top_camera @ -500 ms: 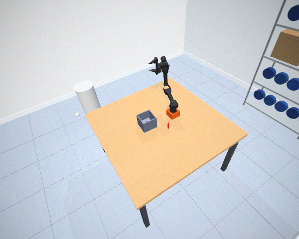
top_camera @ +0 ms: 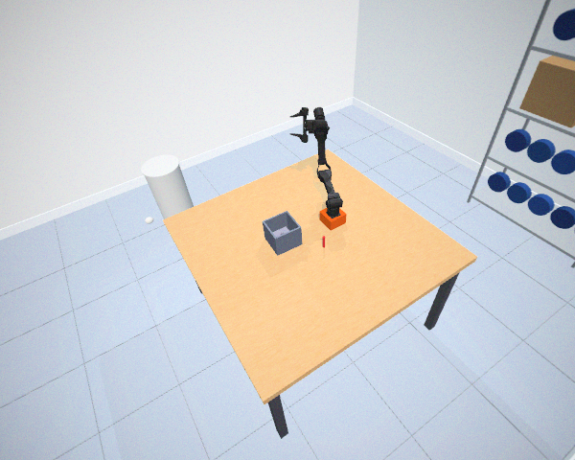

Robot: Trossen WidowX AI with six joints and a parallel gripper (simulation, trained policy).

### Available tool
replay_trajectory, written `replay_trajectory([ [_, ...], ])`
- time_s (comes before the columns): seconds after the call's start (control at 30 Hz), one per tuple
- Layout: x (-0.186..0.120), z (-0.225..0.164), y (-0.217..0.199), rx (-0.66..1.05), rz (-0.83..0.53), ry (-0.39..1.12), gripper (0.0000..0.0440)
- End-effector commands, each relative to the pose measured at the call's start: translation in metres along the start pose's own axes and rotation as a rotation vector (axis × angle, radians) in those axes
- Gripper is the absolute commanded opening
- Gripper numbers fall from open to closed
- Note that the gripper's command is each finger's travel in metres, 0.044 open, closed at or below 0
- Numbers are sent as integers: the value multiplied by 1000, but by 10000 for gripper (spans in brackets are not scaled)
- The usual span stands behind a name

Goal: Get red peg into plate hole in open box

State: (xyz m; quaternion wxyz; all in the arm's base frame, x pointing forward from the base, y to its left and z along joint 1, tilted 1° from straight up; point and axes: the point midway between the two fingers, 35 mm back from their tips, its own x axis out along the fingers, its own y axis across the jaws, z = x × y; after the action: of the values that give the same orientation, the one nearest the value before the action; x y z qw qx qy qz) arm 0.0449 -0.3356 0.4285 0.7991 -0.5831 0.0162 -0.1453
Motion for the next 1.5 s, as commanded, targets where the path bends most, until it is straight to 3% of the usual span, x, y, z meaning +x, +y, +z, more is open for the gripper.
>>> replay_trajectory([
  [0.0, -8, 5, -5, 113, -39, -23, 440],
  [0.33, -36, 39, -17, 404, -109, -142, 440],
  [0.63, -56, 85, -20, 595, -79, -262, 440],
  [1.03, -70, 157, -5, 803, 72, -353, 438],
  [1.47, -69, 230, 34, 1009, 302, -314, 432],
])
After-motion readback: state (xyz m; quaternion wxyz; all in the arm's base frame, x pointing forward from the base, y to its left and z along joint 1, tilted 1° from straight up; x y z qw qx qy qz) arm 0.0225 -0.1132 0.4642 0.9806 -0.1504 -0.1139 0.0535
